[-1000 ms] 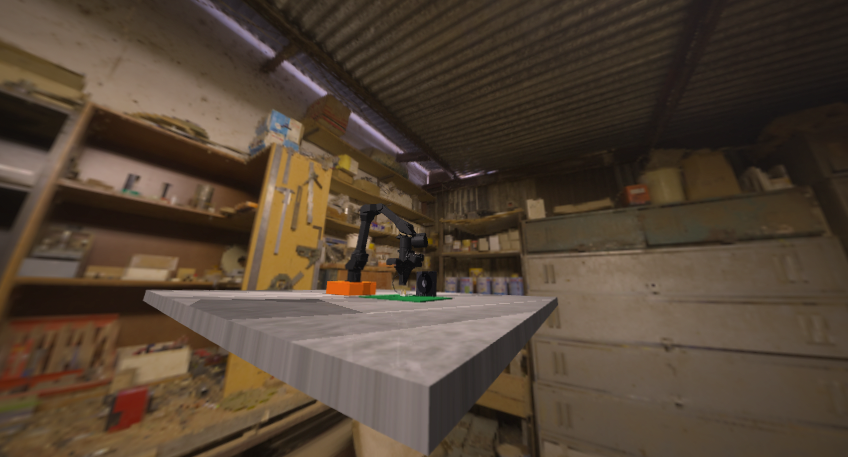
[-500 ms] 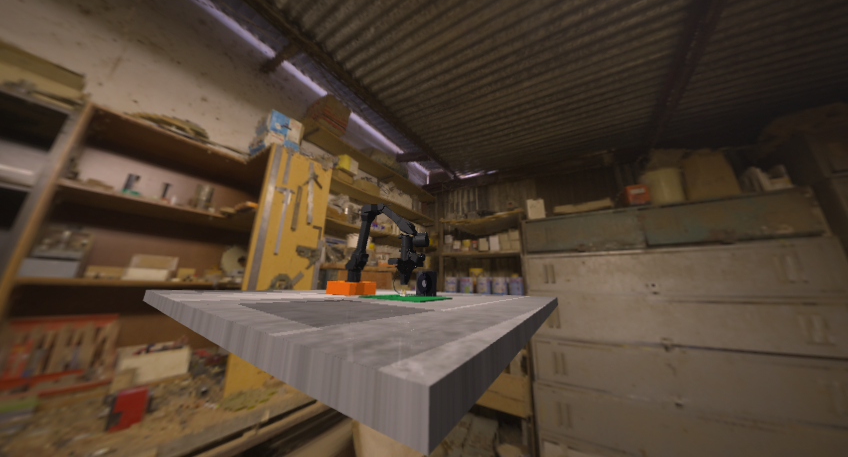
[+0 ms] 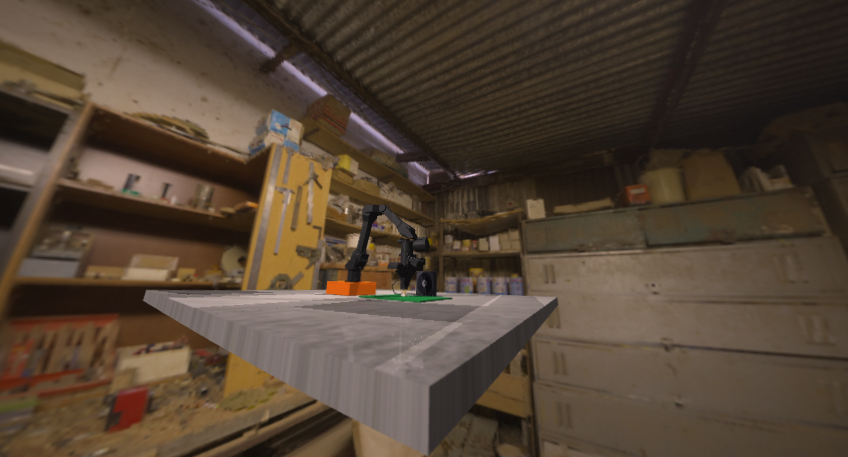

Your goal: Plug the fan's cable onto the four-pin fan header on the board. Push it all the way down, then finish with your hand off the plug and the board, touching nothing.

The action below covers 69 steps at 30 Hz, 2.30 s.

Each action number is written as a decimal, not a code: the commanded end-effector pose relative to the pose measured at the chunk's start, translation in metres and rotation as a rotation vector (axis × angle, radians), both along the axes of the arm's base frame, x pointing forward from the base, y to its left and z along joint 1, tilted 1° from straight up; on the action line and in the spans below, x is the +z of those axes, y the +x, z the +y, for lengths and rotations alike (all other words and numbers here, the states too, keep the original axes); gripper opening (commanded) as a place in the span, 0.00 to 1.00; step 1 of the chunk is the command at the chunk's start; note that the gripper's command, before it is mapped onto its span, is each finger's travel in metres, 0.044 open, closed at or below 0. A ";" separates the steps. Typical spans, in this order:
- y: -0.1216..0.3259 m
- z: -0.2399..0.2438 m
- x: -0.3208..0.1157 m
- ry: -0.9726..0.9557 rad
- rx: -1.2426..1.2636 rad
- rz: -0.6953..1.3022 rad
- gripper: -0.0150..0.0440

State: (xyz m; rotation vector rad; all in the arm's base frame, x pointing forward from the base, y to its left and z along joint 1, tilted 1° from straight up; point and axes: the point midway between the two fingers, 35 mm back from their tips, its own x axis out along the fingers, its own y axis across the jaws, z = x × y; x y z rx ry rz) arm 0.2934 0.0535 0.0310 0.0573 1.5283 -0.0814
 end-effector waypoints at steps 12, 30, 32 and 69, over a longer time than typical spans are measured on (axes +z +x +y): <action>-0.001 0.000 -0.002 0.002 0.005 0.000 0.25; 0.000 0.000 -0.006 0.002 0.006 0.000 0.25; 0.000 0.000 -0.006 0.002 0.006 0.000 0.25; 0.000 0.000 -0.022 0.002 0.005 0.000 0.25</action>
